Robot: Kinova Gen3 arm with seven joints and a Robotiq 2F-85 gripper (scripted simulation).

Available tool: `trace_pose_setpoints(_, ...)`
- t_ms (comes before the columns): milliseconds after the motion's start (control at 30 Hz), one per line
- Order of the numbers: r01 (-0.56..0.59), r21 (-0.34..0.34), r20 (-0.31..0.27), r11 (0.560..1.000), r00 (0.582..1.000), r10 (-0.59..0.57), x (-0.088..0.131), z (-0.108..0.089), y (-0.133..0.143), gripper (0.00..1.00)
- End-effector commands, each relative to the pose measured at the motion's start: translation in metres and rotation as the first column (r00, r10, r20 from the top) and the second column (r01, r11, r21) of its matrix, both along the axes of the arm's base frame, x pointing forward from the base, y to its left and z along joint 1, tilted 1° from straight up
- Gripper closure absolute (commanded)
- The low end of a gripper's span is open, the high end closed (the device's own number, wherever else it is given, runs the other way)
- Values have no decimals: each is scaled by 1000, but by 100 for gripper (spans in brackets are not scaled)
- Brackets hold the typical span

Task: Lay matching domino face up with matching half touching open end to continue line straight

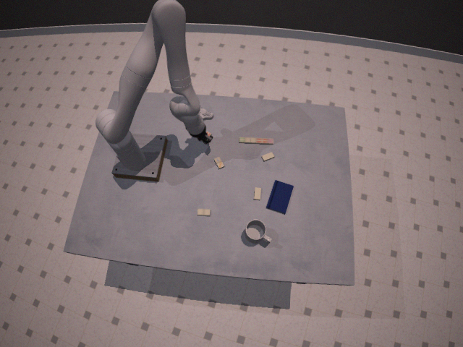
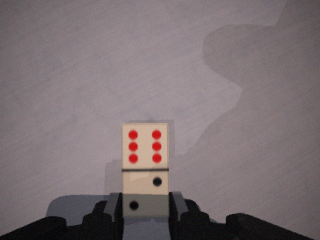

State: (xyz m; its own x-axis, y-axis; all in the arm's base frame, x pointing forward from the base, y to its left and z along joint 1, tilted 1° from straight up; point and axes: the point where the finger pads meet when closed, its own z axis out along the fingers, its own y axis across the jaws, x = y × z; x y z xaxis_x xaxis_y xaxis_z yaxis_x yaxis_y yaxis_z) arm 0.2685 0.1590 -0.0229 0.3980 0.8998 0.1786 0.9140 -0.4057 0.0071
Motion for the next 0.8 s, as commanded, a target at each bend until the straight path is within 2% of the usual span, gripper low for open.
trace_pose_setpoints(0, -1, 1, 0, 1000, 1000, 1, 0, 0, 0, 67)
trace_pose_setpoints(167, -1, 1, 0, 1000, 1000, 1, 0, 0, 0, 67)
trace_pose_setpoints(200, -1, 1, 0, 1000, 1000, 1, 0, 0, 0, 53)
trace_pose_setpoints(767, -1, 1, 0, 1000, 1000, 1, 0, 0, 0, 53)
